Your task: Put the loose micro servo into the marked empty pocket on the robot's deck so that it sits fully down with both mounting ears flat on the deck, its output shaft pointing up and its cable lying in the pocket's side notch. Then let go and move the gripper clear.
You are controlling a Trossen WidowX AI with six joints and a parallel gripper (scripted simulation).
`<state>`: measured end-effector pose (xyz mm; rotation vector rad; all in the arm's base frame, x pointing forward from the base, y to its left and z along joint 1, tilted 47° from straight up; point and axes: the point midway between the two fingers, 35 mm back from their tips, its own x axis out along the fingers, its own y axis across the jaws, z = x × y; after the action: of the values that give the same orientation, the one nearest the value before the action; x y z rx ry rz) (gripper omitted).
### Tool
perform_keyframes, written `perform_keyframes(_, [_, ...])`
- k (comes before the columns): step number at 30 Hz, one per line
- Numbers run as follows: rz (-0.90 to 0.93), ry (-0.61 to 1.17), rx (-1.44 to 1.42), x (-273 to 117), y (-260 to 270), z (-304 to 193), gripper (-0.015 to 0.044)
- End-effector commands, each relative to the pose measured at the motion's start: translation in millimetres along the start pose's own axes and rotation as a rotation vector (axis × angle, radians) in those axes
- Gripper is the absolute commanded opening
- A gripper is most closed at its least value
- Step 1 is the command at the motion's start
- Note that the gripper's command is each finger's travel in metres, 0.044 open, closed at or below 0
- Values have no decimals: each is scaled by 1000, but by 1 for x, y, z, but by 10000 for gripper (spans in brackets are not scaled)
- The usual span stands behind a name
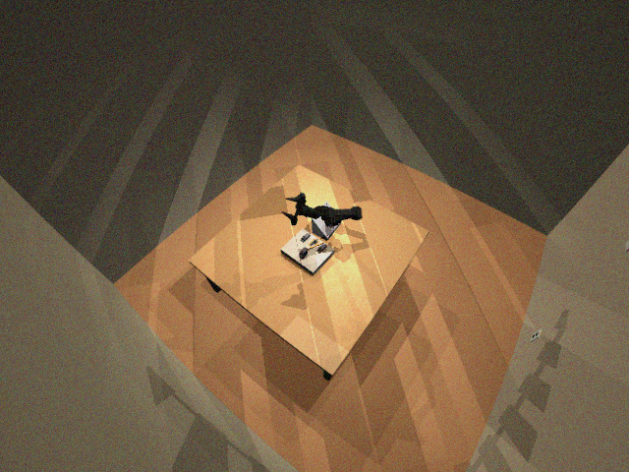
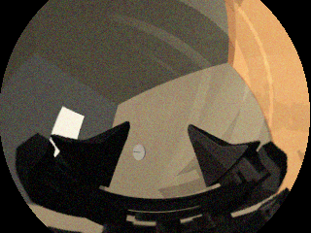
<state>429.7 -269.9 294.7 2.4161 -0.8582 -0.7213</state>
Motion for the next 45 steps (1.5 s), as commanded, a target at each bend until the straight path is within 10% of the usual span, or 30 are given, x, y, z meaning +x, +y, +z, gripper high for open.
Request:
perform_keyframes(1, [-2, -1, -5, 0, -1, 0, 426])
perform_keyframes(45, [-751, 150, -1238, -17, -157, 78, 440])
